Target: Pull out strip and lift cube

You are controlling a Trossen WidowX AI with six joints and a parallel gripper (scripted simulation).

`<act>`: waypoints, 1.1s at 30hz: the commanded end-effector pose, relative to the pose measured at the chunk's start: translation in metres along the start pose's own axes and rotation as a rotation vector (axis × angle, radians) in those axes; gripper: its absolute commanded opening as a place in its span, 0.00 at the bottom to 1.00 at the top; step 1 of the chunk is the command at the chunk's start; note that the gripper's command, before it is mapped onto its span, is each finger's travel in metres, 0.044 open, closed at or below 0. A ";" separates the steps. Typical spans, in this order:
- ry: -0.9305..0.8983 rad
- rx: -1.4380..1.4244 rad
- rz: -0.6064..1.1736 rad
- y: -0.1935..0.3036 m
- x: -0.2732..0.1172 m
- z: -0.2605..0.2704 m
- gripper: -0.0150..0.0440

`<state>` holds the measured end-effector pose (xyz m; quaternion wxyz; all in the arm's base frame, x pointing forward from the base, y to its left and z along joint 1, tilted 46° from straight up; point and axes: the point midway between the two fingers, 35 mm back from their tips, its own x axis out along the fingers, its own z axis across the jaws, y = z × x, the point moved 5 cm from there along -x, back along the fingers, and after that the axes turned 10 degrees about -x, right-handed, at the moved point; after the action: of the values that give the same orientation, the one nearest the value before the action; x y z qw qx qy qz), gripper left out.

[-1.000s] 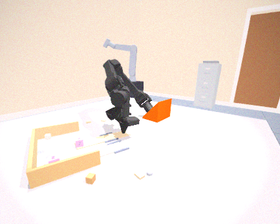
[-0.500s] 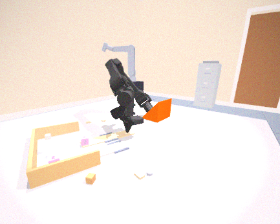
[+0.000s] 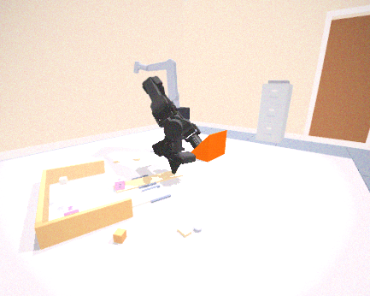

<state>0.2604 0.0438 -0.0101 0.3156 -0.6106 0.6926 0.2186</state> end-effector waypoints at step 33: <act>-0.001 -0.006 0.029 0.032 -0.042 0.008 0.25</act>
<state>0.2260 0.0666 -0.0051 0.3008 -0.6037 0.7029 0.2259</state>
